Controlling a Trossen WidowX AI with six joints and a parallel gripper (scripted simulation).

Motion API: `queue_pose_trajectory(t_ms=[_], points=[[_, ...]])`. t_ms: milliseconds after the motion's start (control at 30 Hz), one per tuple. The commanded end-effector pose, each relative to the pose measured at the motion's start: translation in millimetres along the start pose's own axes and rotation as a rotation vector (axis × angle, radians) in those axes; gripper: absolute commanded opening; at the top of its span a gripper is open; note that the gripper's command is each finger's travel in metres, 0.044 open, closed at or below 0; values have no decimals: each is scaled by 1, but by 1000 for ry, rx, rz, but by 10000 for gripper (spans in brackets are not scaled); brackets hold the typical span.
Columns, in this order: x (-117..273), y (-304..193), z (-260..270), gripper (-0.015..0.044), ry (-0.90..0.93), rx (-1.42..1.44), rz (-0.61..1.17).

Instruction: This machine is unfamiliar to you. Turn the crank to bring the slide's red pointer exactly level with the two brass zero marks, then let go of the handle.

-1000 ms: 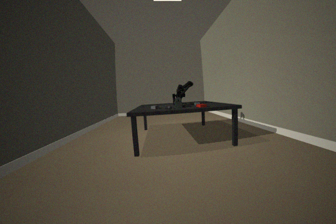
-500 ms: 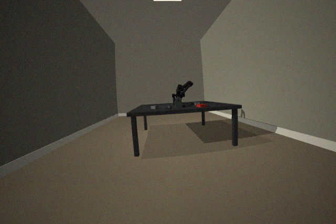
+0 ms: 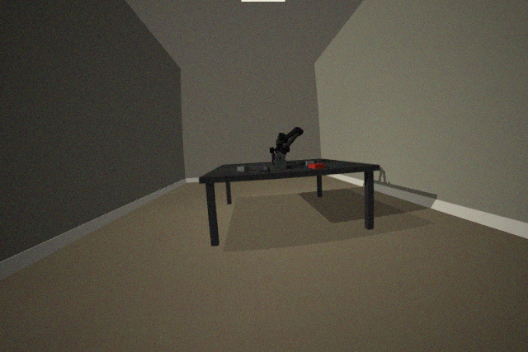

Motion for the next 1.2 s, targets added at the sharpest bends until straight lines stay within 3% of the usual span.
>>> queue_pose_trajectory(t_ms=[0,900,1167], points=[[1,1,-9,0,-20,-13,-9],[-1,0,-12,0,-2,-4,-6],[-1,0,-12,210,-2,-4,-6]])
Point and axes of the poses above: the point midway between the two fingers, 35 mm back from their tips, its own x axis back along the fingers, its own z axis across the jaws, y = z × x, the point moved 1 cm from there along x, back along the fingers, and after that the axes turned 9 degrees about -x, right-handed, at the moved point
